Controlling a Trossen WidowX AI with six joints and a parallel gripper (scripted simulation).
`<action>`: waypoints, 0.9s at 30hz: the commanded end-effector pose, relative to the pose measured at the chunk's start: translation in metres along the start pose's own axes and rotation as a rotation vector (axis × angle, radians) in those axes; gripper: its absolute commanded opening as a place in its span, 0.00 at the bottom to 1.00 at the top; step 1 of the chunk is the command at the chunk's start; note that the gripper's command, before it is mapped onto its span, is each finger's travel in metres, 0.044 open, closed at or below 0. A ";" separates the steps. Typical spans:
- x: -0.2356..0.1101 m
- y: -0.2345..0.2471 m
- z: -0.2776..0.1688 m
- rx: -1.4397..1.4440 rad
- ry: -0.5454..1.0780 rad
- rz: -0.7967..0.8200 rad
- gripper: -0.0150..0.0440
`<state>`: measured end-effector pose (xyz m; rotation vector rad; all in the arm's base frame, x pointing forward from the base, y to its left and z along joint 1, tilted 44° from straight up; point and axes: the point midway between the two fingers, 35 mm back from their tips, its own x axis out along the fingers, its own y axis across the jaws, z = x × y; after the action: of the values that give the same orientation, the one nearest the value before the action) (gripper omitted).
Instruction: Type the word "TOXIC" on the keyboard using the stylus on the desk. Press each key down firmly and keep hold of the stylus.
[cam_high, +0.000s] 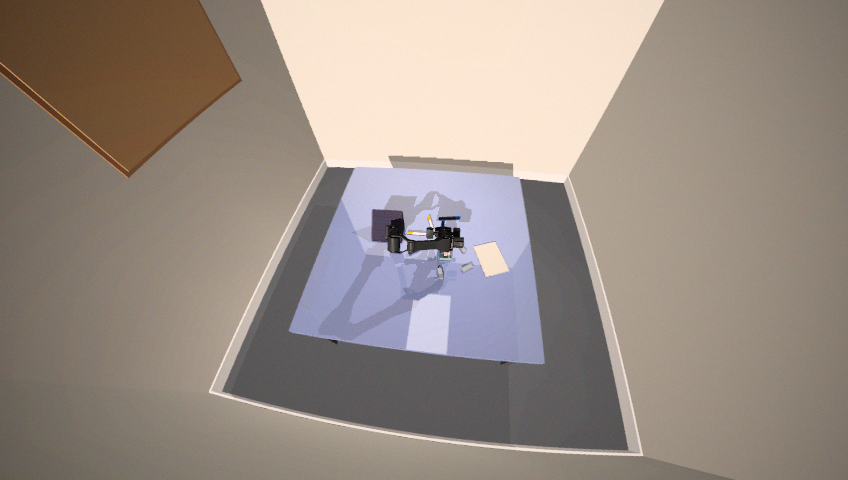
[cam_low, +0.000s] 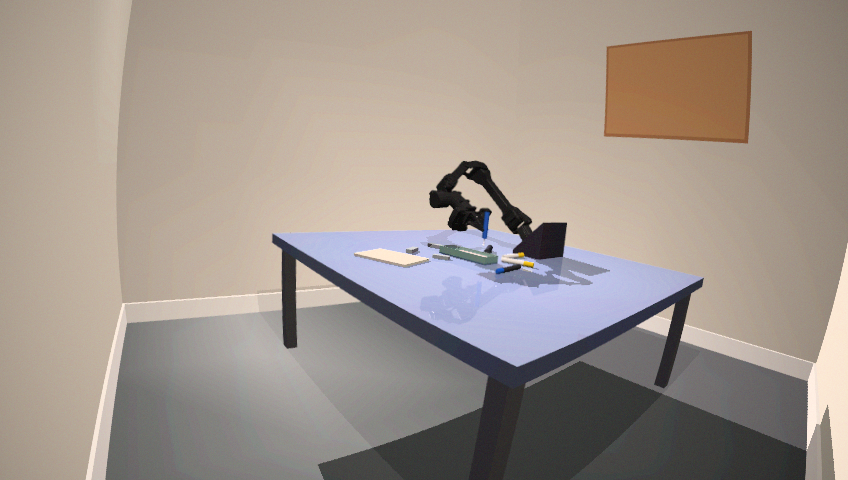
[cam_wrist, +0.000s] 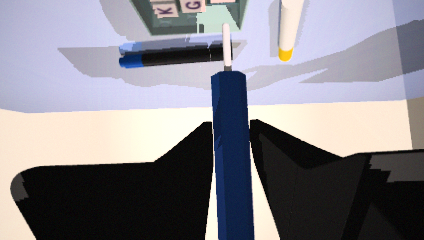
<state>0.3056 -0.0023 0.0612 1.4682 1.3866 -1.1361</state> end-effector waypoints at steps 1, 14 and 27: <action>0.005 -0.003 -0.004 0.001 0.007 0.003 0.25; 0.016 -0.003 0.015 0.001 0.006 0.003 0.39; 0.020 -0.003 0.020 0.001 0.006 0.003 0.39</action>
<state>0.3020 -0.0155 0.0390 1.4760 1.3825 -1.1348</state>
